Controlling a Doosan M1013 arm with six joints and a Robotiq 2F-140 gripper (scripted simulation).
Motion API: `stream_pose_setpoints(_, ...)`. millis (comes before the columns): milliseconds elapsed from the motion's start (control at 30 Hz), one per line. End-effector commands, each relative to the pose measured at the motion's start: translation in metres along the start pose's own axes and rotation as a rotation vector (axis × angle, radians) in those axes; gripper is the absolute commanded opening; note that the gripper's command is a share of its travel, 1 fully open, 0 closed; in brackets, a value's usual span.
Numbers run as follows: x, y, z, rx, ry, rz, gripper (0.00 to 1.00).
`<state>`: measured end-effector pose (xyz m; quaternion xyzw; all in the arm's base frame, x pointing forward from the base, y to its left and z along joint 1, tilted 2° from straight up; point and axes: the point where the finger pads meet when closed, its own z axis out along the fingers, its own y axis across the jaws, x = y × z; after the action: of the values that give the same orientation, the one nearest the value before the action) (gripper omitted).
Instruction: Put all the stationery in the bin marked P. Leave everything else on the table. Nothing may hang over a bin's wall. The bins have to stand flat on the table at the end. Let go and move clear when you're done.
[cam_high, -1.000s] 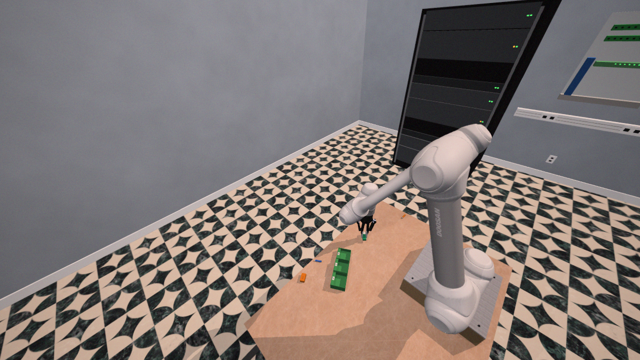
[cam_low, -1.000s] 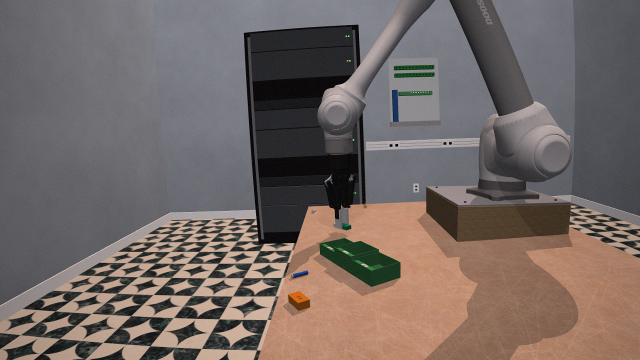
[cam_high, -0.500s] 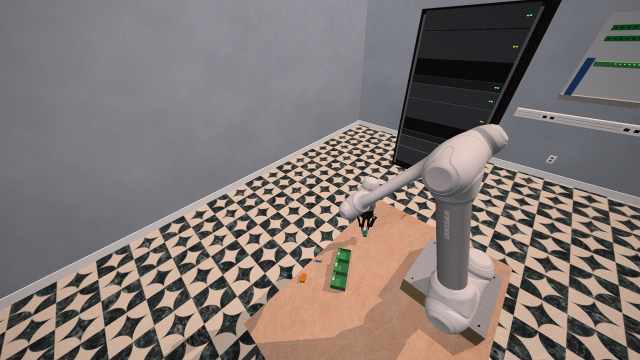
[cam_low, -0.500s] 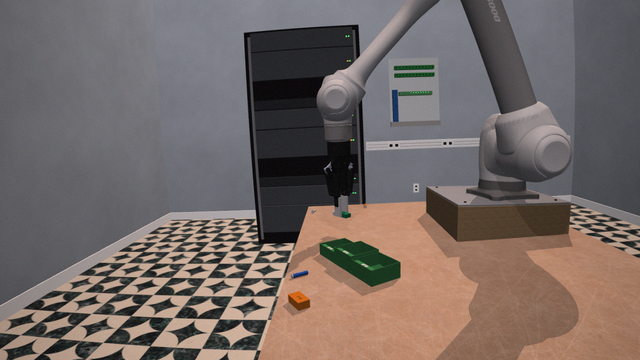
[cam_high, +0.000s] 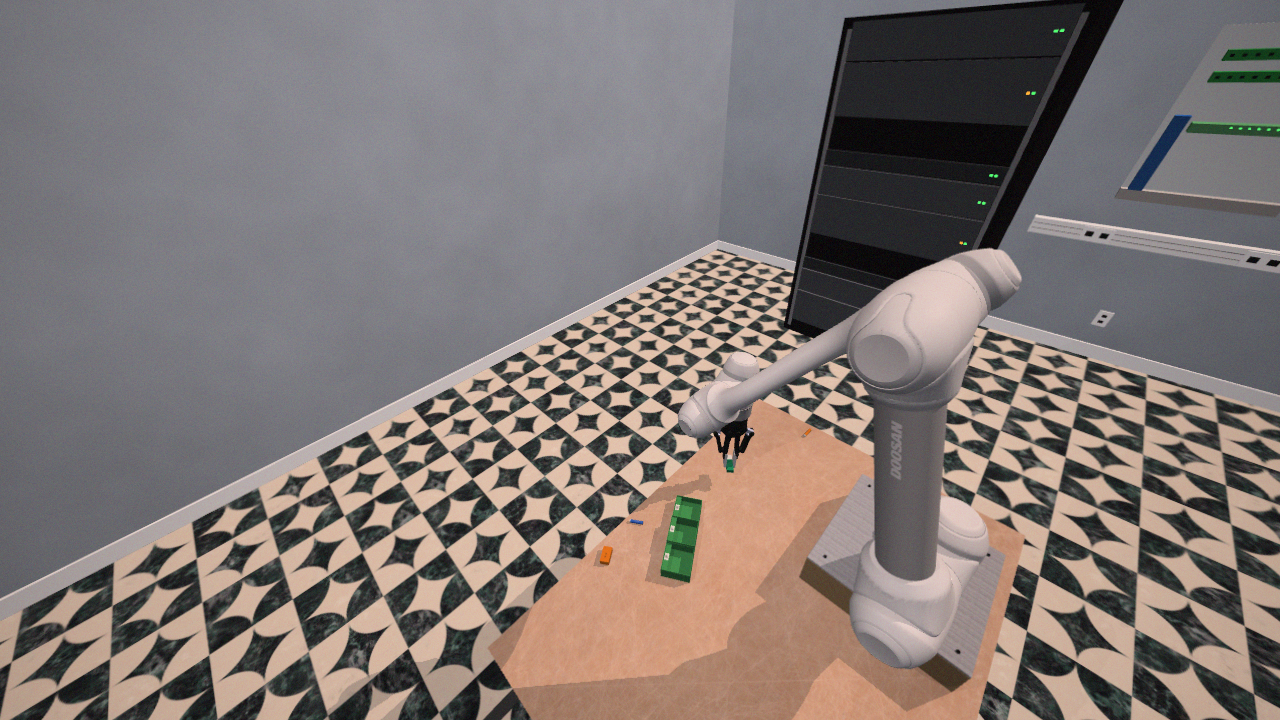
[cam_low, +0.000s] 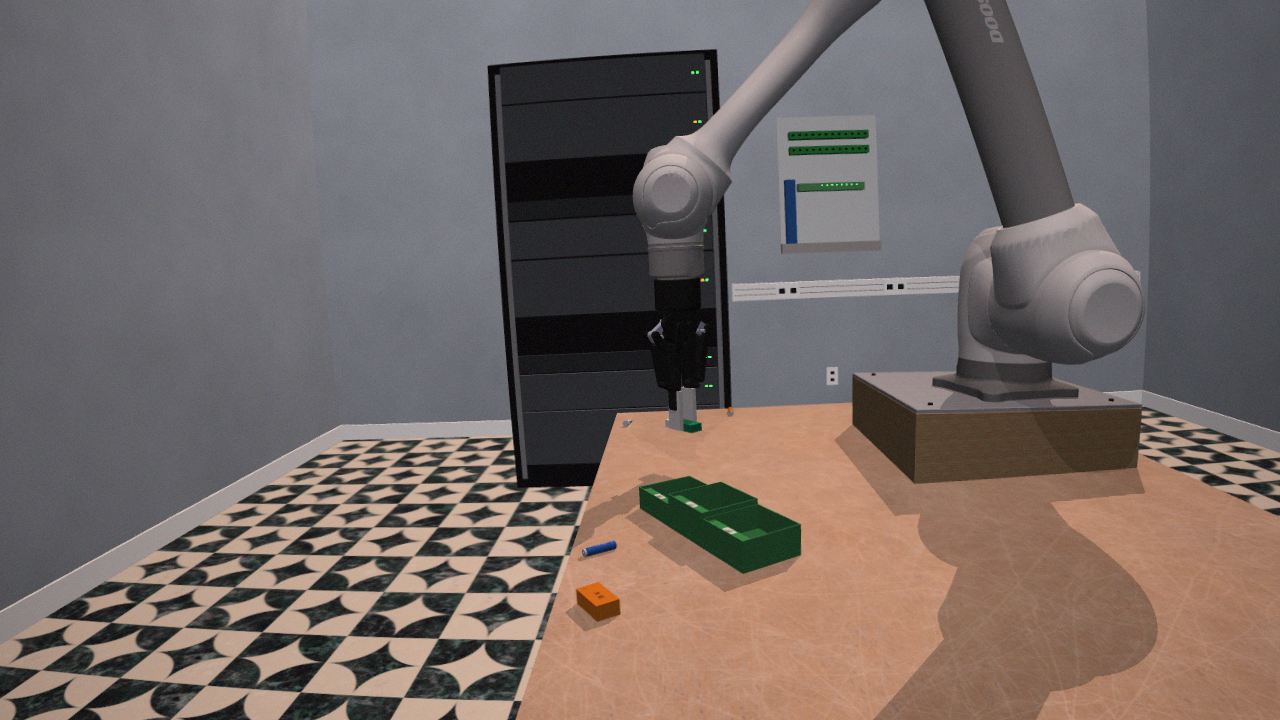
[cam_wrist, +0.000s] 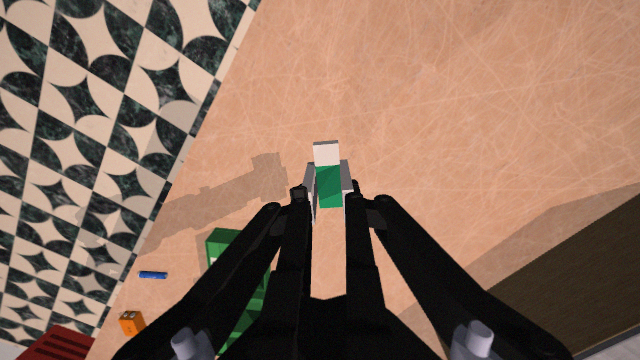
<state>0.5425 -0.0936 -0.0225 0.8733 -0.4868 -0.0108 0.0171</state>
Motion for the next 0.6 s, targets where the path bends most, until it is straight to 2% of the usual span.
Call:
stream_pose_setpoints(0,-0.005,-0.003,-0.002,0.001,0.0,0.0,0.2)
stream_pose_setpoints(133,-0.016,-0.009,-0.002,0.001,0.0,0.0,0.2)
stream_pose_setpoints(567,-0.084,-0.046,-0.002,0.001,0.0,0.0,0.2)
